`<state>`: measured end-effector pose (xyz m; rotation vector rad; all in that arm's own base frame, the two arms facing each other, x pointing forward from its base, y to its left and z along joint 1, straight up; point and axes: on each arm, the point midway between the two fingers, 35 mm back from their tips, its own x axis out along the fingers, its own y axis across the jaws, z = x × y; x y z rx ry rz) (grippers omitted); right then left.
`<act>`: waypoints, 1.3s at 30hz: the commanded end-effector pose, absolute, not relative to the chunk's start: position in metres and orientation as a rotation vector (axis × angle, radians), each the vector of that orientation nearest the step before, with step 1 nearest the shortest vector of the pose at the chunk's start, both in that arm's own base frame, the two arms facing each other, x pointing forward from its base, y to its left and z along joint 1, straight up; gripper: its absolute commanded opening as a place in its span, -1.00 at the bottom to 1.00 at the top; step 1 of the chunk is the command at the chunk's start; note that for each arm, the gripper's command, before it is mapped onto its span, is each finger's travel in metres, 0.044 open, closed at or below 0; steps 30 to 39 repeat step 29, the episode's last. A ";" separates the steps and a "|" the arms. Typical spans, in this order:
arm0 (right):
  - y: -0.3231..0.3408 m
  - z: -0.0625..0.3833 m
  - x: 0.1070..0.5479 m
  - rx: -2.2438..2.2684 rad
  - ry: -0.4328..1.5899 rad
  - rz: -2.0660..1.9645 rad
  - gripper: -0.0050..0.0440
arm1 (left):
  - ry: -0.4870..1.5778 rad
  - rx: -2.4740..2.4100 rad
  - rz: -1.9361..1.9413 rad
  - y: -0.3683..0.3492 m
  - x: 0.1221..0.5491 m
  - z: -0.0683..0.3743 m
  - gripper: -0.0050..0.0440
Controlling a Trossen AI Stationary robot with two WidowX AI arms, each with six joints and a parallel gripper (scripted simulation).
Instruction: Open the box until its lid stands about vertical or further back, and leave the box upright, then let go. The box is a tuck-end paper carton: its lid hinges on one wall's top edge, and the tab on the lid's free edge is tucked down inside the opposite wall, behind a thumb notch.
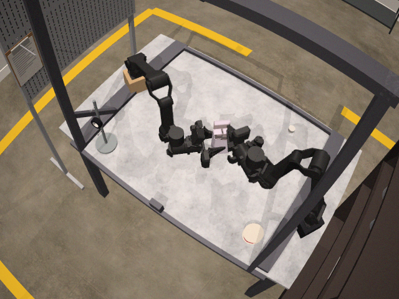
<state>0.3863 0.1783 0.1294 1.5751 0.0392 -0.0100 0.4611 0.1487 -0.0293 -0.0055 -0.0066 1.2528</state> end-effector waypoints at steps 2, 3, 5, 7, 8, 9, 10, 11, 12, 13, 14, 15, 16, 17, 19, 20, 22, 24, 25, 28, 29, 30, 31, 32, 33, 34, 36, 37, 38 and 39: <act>0.178 0.141 0.385 1.596 0.018 0.006 0.09 | -0.027 -0.019 1.250 0.148 0.466 -0.019 0.79; 0.178 0.141 0.385 1.596 0.018 0.006 0.19 | -0.027 -0.019 1.250 0.148 0.466 -0.019 0.89; 0.178 0.141 0.385 1.596 0.018 0.006 0.39 | -0.027 -0.019 1.250 0.148 0.466 -0.019 1.00; 0.178 0.141 0.385 1.596 0.018 0.006 0.58 | -0.027 -0.019 1.250 0.148 0.466 -0.019 1.00; 0.178 0.141 0.385 1.596 0.018 0.006 0.68 | -0.027 -0.019 1.250 0.147 0.465 -0.019 1.00; 0.178 0.141 0.385 1.596 0.018 0.006 0.78 | -0.027 -0.019 1.250 0.143 0.464 -0.019 1.00; 0.178 0.141 0.385 1.596 0.018 0.006 0.88 | -0.027 -0.020 1.251 0.136 0.462 -0.019 1.00; 0.178 0.141 0.385 1.596 0.018 0.006 0.98 | -0.028 -0.021 1.251 0.126 0.459 -0.019 1.00; 0.178 0.141 0.385 1.596 0.018 0.006 1.00 | -0.028 -0.022 1.251 0.114 0.455 -0.019 1.00; 0.178 0.141 0.385 1.596 0.018 0.006 1.00 | -0.028 -0.022 1.251 0.114 0.455 -0.019 1.00; 0.178 0.141 0.385 1.596 0.018 0.006 1.00 | -0.028 -0.022 1.251 0.114 0.455 -0.019 1.00; 0.178 0.141 0.385 1.596 0.018 0.006 1.00 | -0.028 -0.024 1.252 0.103 0.450 -0.019 1.00; 0.178 0.141 0.385 1.596 0.018 0.006 1.00 | -0.028 -0.025 1.252 0.094 0.447 -0.019 1.00; 0.178 0.141 0.385 1.596 0.018 0.006 1.00 | -0.028 -0.026 1.252 0.087 0.444 -0.019 1.00; 0.178 0.141 0.385 1.596 0.018 0.006 1.00 | -0.028 -0.027 1.253 0.082 0.441 -0.019 1.00; 0.178 0.141 0.385 1.596 0.018 0.006 1.00 | -0.028 -0.027 1.253 0.082 0.441 -0.019 1.00; 0.178 0.141 0.385 1.596 0.018 0.006 1.00 | -0.028 -0.027 1.253 0.082 0.441 -0.019 1.00; 0.178 0.141 0.385 1.596 0.018 0.006 1.00 | -0.028 -0.027 1.252 0.082 0.442 -0.015 1.00; 0.178 0.141 0.385 1.596 0.018 0.006 1.00 | -0.028 -0.026 1.250 0.083 0.443 -0.011 1.00; 0.178 0.141 0.385 1.596 0.018 0.006 1.00 | -0.027 -0.026 1.245 0.085 0.445 0.011 1.00; 0.178 0.141 0.385 1.596 0.018 0.006 1.00 | -0.027 -0.026 1.244 0.085 0.445 0.015 1.00; 0.178 0.141 0.385 1.596 0.018 0.006 1.00 | -0.027 -0.026 1.244 0.085 0.445 0.015 1.00; 0.178 0.141 0.385 1.596 0.018 0.006 1.00 | -0.027 -0.026 1.244 0.085 0.445 0.015 1.00; 0.178 0.141 0.385 1.596 0.018 0.006 1.00 | -0.027 -0.026 1.244 0.085 0.445 0.015 1.00; 0.178 0.141 0.385 1.596 0.018 0.006 1.00 | -0.027 -0.026 1.244 0.085 0.445 0.015 1.00; 0.178 0.141 0.385 1.596 0.018 0.006 1.00 | -0.027 -0.026 1.244 0.085 0.445 0.015 1.00; 0.178 0.141 0.385 1.596 0.018 0.006 1.00 | -0.027 -0.026 1.244 0.085 0.445 0.015 1.00; 0.178 0.141 0.385 1.596 0.018 0.006 1.00 | -0.027 -0.026 1.244 0.085 0.445 0.015 1.00; 0.178 0.141 0.385 1.596 0.018 0.006 1.00 | -0.027 -0.026 1.244 0.085 0.445 0.015 1.00; 0.178 0.141 0.385 1.596 0.018 0.006 1.00 | -0.027 -0.026 1.244 0.085 0.445 0.015 1.00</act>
